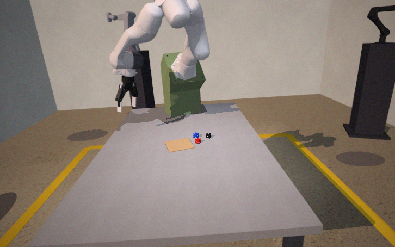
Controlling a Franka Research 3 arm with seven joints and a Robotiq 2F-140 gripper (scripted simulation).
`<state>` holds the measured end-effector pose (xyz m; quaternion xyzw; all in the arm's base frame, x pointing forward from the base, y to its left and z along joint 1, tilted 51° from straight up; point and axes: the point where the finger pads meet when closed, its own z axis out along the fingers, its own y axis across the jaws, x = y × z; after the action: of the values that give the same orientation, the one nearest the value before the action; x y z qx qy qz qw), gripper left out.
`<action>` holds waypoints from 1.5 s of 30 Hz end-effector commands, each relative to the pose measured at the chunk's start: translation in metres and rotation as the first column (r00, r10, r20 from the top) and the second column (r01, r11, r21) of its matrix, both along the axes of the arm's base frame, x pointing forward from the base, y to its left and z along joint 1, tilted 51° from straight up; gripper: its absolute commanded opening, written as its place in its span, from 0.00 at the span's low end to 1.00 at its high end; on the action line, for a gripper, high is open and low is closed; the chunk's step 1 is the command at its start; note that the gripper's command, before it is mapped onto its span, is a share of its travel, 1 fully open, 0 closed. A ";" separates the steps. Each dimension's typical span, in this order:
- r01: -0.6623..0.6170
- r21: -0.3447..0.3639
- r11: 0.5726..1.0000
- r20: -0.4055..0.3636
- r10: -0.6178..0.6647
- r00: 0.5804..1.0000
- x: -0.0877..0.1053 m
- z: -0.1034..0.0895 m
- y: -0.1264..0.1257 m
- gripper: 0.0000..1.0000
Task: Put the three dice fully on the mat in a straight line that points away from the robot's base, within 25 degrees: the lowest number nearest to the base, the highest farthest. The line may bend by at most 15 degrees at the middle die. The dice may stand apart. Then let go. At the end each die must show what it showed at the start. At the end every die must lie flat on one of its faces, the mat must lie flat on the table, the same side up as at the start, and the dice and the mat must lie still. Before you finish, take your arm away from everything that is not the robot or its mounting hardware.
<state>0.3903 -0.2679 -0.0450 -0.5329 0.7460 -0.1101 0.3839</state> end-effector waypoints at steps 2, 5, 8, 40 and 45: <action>-0.009 -0.021 1.000 -0.008 0.009 1.000 -0.003 -0.001 0.000 1.00; -0.009 -0.021 1.000 -0.008 0.009 1.000 -0.003 -0.001 0.000 1.00; -0.061 -0.074 0.995 -0.009 0.060 0.998 0.011 0.015 0.013 1.00; -0.163 -0.177 0.971 -0.010 0.163 0.987 0.035 0.047 0.044 1.00; -0.211 -0.228 0.951 -0.010 0.214 0.977 0.046 0.064 0.062 1.00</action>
<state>0.4267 -0.2220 0.0043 -0.6222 0.6876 -0.1439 0.3456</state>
